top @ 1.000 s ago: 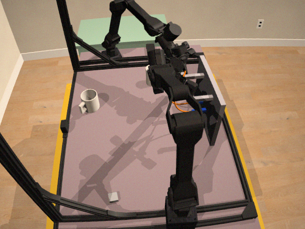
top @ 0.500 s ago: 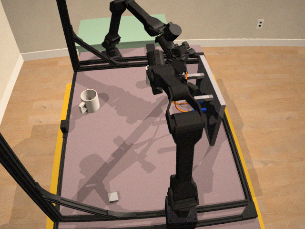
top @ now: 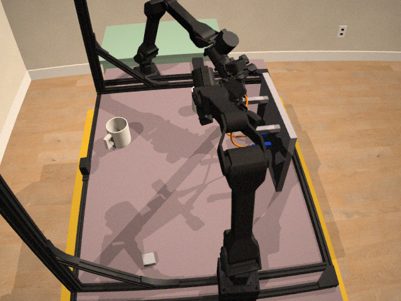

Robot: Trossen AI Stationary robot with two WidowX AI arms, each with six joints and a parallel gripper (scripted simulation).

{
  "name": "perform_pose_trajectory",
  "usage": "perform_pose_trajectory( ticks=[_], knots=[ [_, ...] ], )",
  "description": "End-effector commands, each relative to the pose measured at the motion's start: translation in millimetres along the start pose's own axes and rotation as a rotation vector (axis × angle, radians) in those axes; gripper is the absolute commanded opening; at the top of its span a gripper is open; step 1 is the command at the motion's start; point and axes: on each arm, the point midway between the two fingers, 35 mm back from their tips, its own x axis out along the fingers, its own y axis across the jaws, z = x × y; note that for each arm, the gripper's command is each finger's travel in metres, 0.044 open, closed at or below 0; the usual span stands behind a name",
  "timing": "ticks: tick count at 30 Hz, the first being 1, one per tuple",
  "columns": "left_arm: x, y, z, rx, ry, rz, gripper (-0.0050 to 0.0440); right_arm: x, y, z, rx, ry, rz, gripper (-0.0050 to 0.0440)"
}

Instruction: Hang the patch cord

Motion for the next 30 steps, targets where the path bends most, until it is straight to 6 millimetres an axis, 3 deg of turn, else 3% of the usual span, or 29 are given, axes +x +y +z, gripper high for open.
perform_pose_trajectory(
  ticks=[1,30],
  knots=[
    [-7.7,1.8,10.3,0.002,-0.026,0.007,0.004,-4.3,1.4,6.3,0.023,-0.013,-0.002,0.0025],
    [-7.7,1.8,10.3,0.002,-0.026,0.007,0.004,-5.1,-3.2,6.4,0.042,-0.021,-0.029,0.0025]
  ],
)
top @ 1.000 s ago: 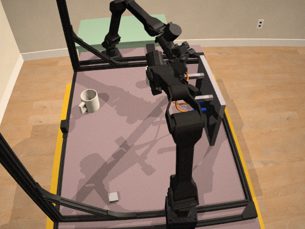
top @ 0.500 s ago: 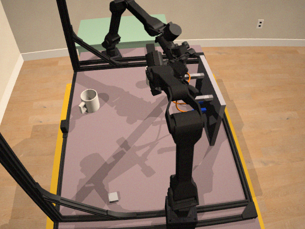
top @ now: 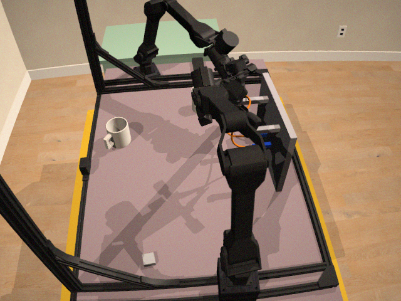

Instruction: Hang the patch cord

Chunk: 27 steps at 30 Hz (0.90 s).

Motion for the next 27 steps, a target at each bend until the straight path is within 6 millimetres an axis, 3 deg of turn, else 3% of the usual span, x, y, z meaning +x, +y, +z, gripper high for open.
perform_pose_trajectory(
  ticks=[1,27],
  knots=[
    [-7,2,10,0.002,-0.025,0.007,0.004,-4,4,7,0.016,-0.01,0.011,0.0025],
    [-7,2,10,0.002,-0.025,0.007,0.004,-10,-9,11,0.017,-0.01,0.012,0.0025]
  ],
)
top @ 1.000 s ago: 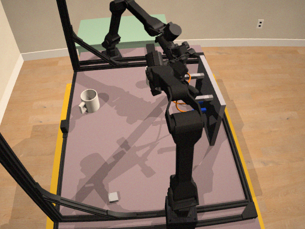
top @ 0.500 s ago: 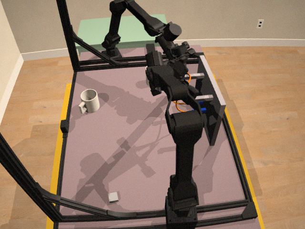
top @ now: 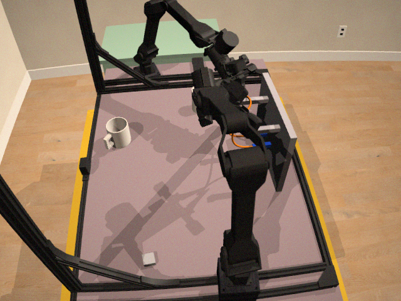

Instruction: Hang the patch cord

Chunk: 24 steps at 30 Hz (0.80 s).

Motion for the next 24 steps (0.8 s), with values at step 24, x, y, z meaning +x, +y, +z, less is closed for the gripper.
perform_pose_trajectory(
  ticks=[24],
  knots=[
    [-7,2,10,0.002,-0.025,0.007,0.004,-17,-23,16,0.02,-0.012,0.013,0.0025]
  ],
)
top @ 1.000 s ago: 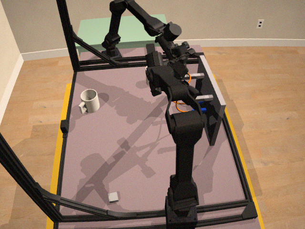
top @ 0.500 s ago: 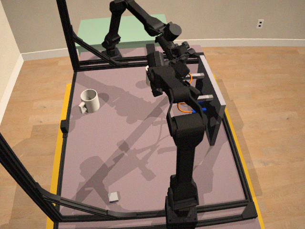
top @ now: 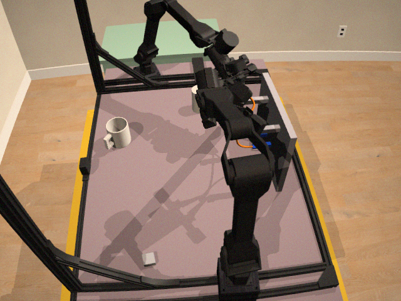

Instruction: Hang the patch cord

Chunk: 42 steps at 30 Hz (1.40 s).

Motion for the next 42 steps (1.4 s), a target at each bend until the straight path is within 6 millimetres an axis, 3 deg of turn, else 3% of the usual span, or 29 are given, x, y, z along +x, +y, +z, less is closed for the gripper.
perform_pose_trajectory(
  ticks=[1,15,42],
  knots=[
    [-7,2,10,0.002,-0.025,0.007,0.004,-8,-5,10,0.019,-0.013,0.014,0.0025],
    [-7,2,10,0.002,-0.025,0.007,0.004,-13,-16,12,0.018,-0.013,0.013,0.0025],
    [-7,2,10,0.002,-0.025,0.007,0.004,-14,-19,13,0.019,-0.013,0.013,0.0025]
  ],
)
